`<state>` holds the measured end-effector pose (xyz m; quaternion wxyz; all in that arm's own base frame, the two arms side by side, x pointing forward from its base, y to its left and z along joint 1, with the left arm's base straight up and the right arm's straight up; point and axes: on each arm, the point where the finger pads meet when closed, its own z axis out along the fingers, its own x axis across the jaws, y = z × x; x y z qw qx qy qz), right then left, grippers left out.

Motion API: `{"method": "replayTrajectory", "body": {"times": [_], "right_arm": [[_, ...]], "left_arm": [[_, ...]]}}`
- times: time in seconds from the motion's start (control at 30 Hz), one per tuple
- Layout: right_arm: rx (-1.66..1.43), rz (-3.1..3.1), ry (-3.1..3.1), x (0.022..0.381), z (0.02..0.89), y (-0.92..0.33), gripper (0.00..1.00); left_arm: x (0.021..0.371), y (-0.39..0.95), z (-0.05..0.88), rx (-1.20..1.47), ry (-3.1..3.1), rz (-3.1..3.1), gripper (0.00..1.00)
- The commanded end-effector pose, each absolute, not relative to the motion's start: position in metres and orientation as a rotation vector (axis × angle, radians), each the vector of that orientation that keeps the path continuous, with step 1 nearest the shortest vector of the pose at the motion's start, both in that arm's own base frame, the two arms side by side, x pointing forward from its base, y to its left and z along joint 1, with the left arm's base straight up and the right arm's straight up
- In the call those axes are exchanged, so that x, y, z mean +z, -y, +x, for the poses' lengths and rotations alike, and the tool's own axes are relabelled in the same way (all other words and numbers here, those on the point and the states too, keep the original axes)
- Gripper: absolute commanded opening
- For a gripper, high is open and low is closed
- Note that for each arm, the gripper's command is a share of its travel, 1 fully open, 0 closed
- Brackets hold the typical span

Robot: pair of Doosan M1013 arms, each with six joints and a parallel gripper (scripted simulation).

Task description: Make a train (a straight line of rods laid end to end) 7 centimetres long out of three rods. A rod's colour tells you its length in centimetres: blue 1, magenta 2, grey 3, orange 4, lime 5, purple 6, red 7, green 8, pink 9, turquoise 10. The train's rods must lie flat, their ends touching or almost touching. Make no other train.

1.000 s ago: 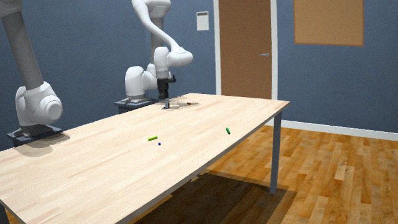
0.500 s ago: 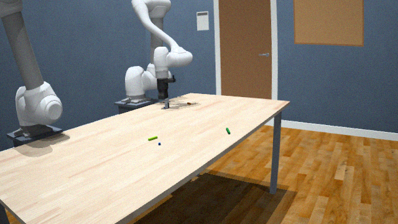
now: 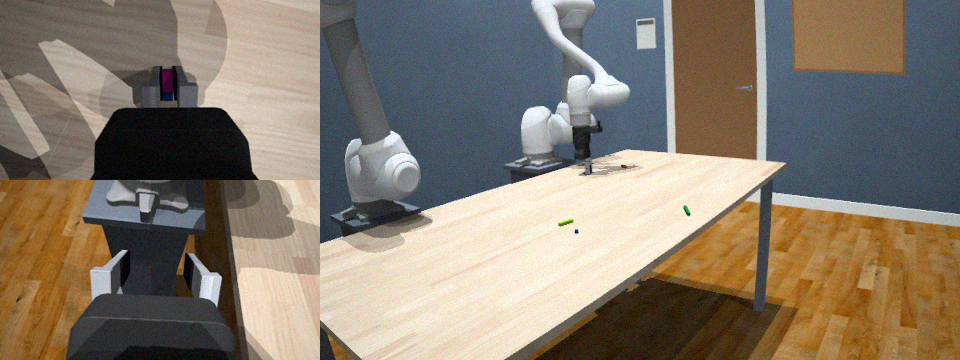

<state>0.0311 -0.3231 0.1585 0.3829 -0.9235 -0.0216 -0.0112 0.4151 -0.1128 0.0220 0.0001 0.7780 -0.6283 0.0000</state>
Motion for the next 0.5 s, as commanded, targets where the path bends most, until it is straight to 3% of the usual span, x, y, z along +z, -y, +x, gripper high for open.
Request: {"method": "replayTrajectory", "body": {"times": [0.0,0.13,0.17,0.3,0.33,0.47], "right_arm": [[-0.029,-2.356,0.055,0.1588,0.0311,0.3233,1.0],[-0.029,-2.356,0.055,0.1588,0.0311,0.3233,1.0],[-0.029,-2.356,0.055,0.1588,0.0311,0.3233,1.0],[-0.029,-2.356,0.055,0.1588,0.0311,0.3233,1.0],[-0.029,-2.356,0.055,0.1588,0.0311,0.3233,1.0],[-0.029,-2.356,0.055,0.1588,0.0311,0.3233,1.0]], "left_arm": [[0.0223,0.1129,0.4154,0.001,1.974,2.444,0.3],[0.0223,0.1129,0.4154,0.001,1.974,2.444,0.36],[0.0223,0.1129,0.4154,0.001,1.974,2.444,0.42],[0.0223,0.1129,0.4154,0.001,1.974,2.444,0.42],[0.0223,0.1129,0.4154,0.001,1.974,2.444,0.48],[0.0223,0.1129,0.4154,0.001,1.974,2.444,0.54]]}}
